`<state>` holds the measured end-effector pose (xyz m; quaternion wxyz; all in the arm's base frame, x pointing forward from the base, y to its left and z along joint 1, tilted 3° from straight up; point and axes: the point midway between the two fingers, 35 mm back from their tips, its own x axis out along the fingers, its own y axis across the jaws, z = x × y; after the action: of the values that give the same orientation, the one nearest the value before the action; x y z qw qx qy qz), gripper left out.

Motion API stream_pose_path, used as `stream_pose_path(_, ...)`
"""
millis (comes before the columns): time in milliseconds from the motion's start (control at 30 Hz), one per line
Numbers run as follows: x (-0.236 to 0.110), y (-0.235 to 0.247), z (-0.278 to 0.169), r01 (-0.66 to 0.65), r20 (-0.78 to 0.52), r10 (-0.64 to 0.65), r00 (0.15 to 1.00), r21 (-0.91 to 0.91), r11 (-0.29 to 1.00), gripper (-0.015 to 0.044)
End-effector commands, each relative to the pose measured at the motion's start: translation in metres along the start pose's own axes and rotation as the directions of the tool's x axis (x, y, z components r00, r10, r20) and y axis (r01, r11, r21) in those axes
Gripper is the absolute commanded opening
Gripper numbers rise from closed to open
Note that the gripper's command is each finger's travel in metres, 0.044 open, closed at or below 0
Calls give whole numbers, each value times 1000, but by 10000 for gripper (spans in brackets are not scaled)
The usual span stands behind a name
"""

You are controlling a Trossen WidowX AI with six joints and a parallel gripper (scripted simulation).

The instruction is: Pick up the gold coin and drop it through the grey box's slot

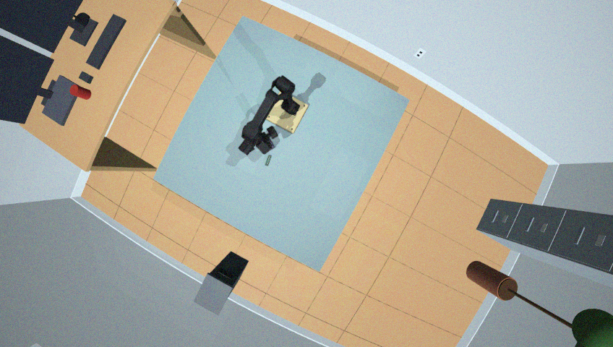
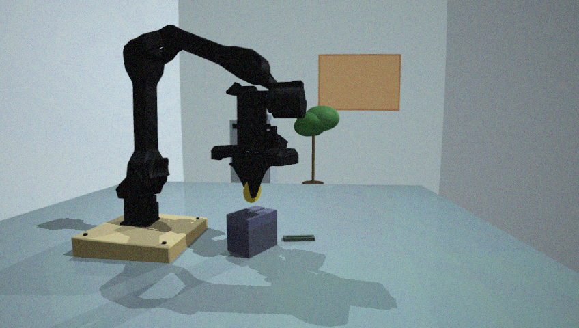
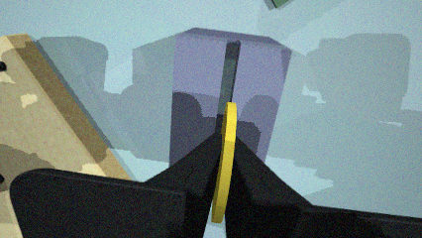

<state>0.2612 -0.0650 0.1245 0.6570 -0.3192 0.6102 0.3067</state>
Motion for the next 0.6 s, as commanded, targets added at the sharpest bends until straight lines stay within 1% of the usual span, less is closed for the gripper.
stream_pose_path(0, 0, 0, 0, 0, 0, 0, 1000, 1, 1000, 0)
stream_pose_path(567, 7, 1, -1, 0, 0, 0, 1000, -5, 1000, 0)
